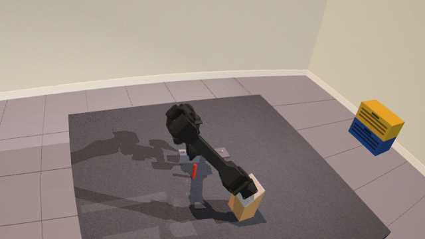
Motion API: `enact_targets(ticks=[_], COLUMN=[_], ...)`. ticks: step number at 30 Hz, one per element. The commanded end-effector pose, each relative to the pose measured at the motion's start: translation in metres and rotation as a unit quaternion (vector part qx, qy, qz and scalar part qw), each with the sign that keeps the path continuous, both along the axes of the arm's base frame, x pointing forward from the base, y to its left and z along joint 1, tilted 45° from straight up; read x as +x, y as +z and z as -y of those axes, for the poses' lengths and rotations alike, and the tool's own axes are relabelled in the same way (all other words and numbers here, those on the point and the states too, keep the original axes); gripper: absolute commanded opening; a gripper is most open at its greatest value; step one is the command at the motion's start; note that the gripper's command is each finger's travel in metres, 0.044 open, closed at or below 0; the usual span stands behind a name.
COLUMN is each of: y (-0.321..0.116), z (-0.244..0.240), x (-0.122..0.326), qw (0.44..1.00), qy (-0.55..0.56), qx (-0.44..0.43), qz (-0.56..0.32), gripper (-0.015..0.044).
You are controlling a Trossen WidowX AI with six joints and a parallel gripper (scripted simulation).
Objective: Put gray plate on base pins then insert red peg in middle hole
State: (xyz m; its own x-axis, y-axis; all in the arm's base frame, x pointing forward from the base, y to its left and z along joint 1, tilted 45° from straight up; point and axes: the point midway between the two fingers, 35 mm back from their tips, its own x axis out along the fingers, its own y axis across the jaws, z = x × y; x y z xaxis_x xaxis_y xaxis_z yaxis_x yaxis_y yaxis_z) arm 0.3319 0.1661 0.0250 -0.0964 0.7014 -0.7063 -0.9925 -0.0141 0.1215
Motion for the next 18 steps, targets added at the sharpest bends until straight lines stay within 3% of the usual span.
enact_targets(ticks=[1, 16, 18], y=[-0.006, -0.021, -0.021], z=[-0.005, -0.020, -0.020], x=[-0.003, -0.007, -0.007], qw=[1.000, 1.000, 1.000], qy=[-0.001, -0.001, -0.001], qx=[0.002, 0.003, 0.003], qz=[-0.006, -0.006, -0.006], gripper=[0.0440, 0.0440, 0.0387])
